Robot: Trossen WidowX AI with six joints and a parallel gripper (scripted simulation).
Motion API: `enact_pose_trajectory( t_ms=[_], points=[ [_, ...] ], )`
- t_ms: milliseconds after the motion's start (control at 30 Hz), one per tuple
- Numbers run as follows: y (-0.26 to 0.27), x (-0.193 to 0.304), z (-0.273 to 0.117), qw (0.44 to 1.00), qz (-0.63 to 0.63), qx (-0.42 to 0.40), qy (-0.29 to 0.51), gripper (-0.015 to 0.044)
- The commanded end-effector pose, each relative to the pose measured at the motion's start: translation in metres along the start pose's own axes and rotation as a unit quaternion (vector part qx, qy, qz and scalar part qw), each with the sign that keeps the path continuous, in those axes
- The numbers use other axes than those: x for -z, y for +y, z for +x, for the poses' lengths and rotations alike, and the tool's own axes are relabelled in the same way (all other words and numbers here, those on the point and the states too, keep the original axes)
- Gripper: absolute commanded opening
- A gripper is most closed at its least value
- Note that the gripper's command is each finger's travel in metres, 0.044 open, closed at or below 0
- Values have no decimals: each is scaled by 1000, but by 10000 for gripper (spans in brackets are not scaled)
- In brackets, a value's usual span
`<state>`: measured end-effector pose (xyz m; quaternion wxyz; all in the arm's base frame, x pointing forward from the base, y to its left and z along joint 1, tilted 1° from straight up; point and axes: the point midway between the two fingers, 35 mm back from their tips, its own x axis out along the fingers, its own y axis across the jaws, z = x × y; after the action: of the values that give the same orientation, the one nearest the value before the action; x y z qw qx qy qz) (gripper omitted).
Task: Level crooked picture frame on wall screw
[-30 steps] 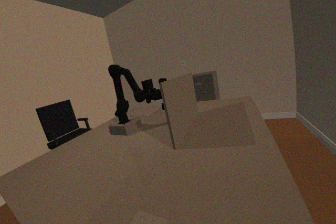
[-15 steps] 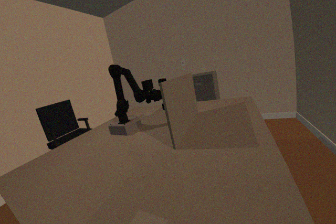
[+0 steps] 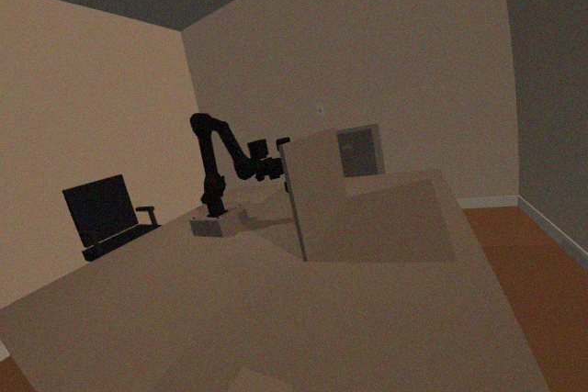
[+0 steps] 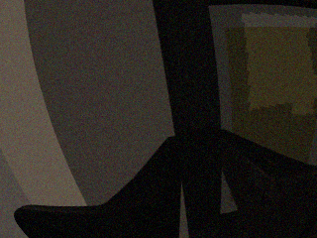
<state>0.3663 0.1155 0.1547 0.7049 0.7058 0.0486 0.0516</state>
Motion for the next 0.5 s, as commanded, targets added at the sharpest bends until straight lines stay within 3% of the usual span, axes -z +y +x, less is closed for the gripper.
enact_pose_trajectory(
  t_ms=[0,67,400,467],
  points=[
    [0,0,0,1000,10,-1,1,0],
    [0,0,0,1000,15,-1,1,0],
    [0,0,0,1000,7,0,0,260],
    [0,0,0,1000,7,0,0,260]
  ],
)
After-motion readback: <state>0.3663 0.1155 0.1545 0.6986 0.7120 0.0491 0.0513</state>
